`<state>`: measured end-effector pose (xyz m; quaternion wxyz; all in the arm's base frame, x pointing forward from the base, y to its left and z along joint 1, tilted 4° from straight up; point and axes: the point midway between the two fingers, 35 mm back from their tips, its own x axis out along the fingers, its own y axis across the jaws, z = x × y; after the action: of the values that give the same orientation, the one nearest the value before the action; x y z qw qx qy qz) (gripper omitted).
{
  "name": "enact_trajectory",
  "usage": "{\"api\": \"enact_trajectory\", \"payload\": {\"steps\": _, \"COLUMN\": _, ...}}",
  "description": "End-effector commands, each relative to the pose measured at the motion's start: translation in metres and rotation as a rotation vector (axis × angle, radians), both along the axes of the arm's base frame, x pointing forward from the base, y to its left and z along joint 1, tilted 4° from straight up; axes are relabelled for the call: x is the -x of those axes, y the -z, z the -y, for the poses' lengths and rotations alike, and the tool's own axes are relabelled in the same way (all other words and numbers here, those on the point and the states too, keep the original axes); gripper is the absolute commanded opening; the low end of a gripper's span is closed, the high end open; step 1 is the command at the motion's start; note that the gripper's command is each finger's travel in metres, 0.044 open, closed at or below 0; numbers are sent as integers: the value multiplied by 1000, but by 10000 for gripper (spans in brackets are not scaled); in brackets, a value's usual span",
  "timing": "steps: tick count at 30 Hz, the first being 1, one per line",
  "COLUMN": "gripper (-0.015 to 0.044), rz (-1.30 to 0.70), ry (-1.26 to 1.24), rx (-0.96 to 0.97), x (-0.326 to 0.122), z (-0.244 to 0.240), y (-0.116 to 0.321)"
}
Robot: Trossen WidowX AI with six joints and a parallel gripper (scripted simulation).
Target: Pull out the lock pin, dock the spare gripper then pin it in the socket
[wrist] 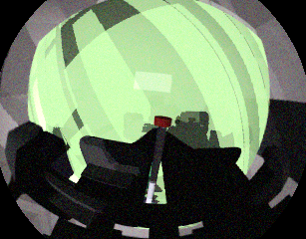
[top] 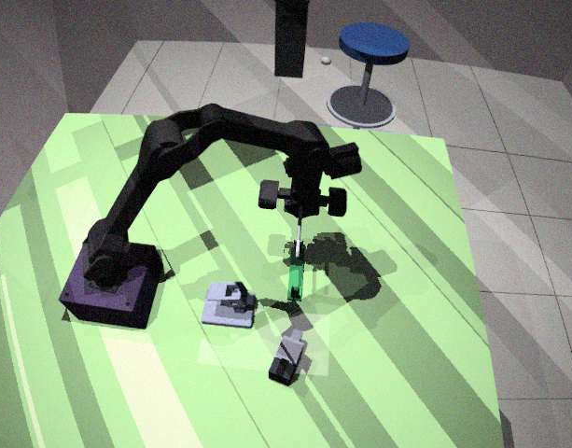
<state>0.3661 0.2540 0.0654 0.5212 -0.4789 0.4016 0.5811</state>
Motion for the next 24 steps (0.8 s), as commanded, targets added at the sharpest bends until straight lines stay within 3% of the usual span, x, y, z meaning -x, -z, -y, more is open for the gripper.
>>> {"api": "enact_trajectory", "payload": {"steps": 1, "gripper": 0, "rz": 0, "ry": -5, "rx": -2, "x": -2, "z": -2, "y": 6}}
{"api": "enact_trajectory", "payload": {"steps": 24, "gripper": 0, "rz": 10, "ry": -5, "rx": -6, "x": -4, "z": -4, "y": 37}}
